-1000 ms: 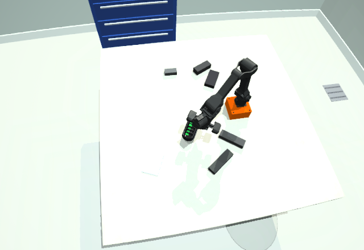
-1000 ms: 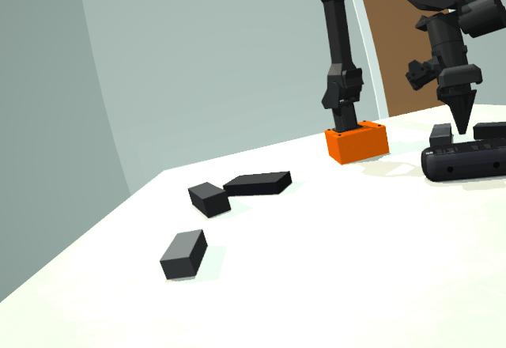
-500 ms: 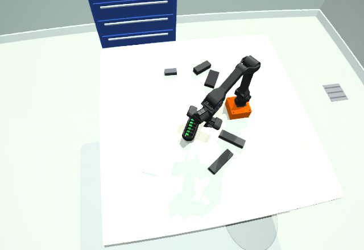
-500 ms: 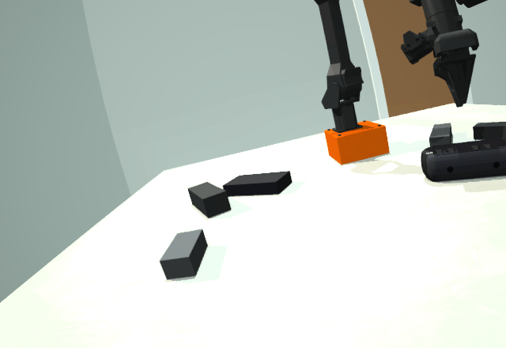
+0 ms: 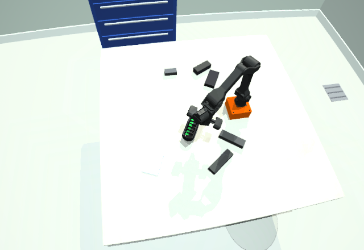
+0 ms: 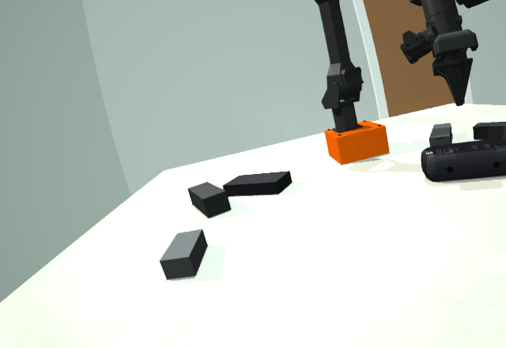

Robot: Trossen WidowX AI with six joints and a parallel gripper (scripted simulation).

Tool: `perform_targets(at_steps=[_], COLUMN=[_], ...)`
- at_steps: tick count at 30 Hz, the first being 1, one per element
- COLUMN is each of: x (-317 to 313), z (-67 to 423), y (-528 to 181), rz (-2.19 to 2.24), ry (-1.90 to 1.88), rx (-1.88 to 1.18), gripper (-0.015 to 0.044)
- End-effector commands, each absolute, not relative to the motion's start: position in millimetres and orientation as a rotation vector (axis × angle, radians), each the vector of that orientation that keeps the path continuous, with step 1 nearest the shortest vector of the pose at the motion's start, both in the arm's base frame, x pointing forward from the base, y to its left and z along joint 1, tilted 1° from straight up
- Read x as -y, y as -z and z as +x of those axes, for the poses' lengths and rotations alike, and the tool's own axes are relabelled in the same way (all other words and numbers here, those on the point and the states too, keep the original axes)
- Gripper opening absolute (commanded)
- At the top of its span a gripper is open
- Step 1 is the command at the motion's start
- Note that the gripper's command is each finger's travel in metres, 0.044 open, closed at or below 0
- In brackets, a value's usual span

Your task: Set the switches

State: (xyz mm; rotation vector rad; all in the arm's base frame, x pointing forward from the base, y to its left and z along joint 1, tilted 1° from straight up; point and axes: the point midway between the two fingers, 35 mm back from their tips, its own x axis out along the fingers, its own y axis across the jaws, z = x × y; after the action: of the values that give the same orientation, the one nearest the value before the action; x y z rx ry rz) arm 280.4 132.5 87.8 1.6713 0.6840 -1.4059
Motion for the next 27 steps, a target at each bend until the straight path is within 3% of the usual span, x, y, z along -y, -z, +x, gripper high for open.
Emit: perform_targets(at_steps=[1,5,22,24,27], x=[-132.6,-132.6,-132.4,-132.4,-133.3], z=[280.2,280.2,280.4,280.4,281.1], y=[-88.1,-88.1,-87.8,-87.8,-106.9], rz=[1.674,1.674,1.671,1.671,1.672], ry=[1.408,1.408,1.406,1.406,1.406], rx=[-0.684,-0.684,-0.684,-0.684,-0.684], gripper=[0.0000,0.0000,0.0440,0.0440,0.0361])
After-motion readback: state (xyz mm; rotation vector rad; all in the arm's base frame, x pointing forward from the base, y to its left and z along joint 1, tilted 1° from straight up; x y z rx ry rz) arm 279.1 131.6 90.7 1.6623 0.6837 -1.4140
